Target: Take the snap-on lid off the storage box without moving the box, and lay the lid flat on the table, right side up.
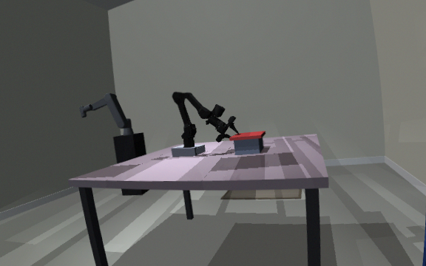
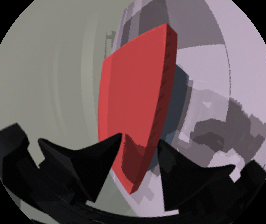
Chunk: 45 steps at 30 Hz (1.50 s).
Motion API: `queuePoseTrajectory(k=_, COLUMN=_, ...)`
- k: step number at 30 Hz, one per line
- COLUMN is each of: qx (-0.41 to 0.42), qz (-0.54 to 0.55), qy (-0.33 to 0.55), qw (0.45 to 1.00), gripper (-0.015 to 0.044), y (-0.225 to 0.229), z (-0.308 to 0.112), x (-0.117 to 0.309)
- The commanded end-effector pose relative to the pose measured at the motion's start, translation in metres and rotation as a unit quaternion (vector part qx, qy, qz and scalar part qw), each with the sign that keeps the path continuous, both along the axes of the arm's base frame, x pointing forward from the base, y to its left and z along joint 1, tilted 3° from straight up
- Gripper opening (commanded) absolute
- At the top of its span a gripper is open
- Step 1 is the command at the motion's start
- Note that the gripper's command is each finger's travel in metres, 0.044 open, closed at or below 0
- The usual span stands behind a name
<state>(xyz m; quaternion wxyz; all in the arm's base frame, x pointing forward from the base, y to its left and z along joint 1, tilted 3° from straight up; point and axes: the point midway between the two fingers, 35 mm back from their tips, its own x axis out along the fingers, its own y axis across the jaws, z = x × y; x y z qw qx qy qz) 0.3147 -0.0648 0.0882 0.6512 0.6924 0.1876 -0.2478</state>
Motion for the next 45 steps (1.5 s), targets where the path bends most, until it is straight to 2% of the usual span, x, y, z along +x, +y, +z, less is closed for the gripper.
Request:
queuePoseTrajectory(k=1, qx=0.0, qz=-0.003, qy=0.0, qw=1.0, gripper=0.0188, y=-0.0006, z=-0.0011, x=0.0007)
queuePoseTrajectory(k=11, qx=0.0, qz=-0.003, qy=0.0, qw=1.0, gripper=0.0122, y=-0.0006, z=-0.0011, x=0.0007)
queuePoseTrajectory(k=16, qx=0.0, qz=-0.003, qy=0.0, qw=1.0, gripper=0.0, y=-0.0006, z=-0.0011, x=0.0007)
queuePoseTrajectory(k=45, qx=0.0, qz=0.0, qy=0.002, qw=1.0, gripper=0.0, y=0.0001, z=0.0037, x=-0.0011)
